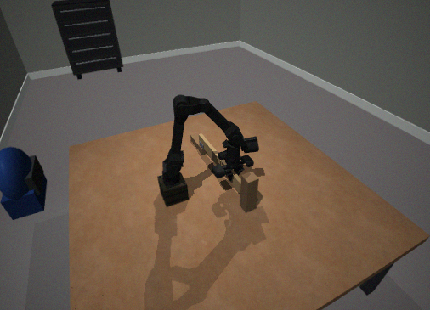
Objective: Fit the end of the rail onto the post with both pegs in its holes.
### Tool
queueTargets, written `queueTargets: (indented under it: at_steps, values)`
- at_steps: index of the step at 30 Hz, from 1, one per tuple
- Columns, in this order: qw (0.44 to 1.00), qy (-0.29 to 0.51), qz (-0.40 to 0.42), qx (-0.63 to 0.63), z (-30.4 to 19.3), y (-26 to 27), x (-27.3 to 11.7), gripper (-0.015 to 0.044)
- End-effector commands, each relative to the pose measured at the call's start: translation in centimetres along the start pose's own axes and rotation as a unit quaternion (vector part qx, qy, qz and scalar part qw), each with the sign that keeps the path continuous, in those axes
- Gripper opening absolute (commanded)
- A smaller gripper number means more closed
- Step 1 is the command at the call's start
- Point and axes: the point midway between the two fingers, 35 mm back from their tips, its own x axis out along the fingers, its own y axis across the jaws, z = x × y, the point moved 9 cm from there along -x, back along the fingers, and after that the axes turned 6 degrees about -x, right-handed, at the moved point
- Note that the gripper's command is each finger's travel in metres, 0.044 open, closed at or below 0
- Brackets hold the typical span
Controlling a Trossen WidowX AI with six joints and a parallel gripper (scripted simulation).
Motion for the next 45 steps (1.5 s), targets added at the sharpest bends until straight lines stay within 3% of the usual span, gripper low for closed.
queueTargets:
  at_steps: [1,45]
  values:
    - [1.000,0.002,-0.002,-0.002,-0.2,-0.1,-0.1,0.0000]
    - [1.000,0.003,-0.002,-0.002,-1.6,0.0,-0.2,0.0000]
